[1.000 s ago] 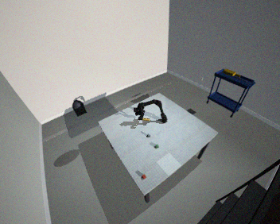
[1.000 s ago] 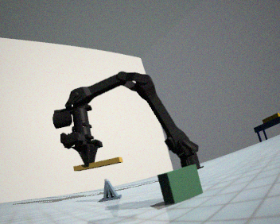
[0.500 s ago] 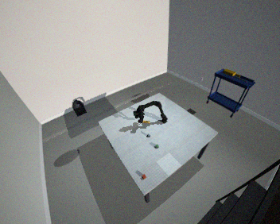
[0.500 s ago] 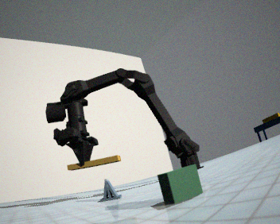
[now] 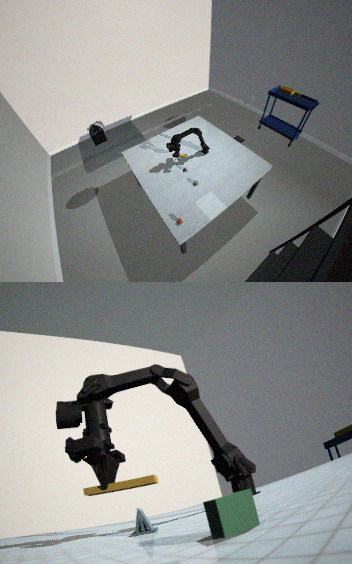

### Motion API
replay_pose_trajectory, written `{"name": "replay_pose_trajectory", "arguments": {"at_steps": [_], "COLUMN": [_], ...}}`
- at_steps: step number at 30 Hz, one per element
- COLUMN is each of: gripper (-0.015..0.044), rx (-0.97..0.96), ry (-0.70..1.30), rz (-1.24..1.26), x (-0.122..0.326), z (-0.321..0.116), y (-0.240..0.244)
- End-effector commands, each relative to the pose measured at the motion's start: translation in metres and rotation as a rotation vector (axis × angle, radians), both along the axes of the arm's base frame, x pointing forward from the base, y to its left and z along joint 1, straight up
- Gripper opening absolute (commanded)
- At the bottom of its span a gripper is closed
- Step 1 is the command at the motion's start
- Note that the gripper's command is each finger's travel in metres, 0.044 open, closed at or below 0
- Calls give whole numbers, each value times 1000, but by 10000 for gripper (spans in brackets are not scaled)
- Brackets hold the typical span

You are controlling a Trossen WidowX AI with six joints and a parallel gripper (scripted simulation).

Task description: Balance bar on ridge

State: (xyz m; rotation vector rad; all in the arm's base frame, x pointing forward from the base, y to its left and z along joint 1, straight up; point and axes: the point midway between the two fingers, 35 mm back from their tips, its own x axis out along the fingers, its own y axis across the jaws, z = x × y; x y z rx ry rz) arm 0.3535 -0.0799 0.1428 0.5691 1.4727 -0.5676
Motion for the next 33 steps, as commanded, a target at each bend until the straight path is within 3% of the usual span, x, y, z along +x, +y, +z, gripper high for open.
{"name": "replay_pose_trajectory", "arguments": {"at_steps": [1,33], "gripper": [0,0], "rx": [1,8], "ry": [-7,-9], "rz": [9,115], "x": [6,32], "z": [3,3], "y": [13,131]}}
